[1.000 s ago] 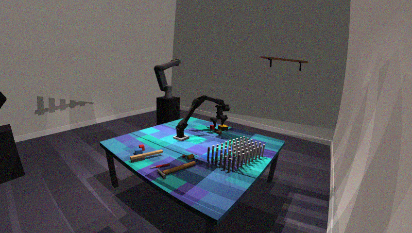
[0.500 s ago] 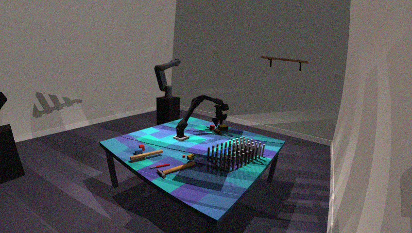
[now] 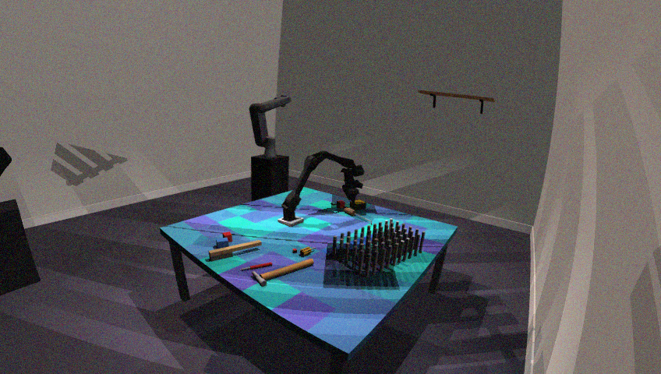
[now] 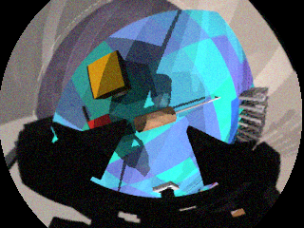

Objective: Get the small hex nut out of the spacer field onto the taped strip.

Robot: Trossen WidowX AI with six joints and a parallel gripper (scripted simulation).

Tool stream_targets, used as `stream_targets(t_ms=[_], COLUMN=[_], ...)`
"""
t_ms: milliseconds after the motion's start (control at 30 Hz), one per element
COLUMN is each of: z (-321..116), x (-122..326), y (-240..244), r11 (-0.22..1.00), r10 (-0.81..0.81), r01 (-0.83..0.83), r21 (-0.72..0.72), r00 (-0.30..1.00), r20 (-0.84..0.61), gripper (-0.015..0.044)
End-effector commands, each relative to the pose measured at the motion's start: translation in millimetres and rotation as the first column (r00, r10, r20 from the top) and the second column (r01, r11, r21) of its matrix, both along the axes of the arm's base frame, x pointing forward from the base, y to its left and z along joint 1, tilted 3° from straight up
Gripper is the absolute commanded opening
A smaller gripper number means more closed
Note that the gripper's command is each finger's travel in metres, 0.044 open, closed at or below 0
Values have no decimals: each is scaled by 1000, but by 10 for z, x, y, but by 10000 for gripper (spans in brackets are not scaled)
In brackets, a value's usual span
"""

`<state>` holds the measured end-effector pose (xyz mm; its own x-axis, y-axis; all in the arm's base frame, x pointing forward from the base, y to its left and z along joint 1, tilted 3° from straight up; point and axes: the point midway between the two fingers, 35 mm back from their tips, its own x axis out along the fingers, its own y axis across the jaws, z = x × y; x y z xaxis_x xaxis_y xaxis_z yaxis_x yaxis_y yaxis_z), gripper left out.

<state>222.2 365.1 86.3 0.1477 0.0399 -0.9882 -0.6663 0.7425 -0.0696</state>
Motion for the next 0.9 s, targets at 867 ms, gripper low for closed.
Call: stream_targets(t_ms=[867], z=[16], x=[-124], y=[-94], r11=[-324], r10=[945], r01=[-840], r21=[-436], r00=[-267], r20=[-187], gripper=[440])
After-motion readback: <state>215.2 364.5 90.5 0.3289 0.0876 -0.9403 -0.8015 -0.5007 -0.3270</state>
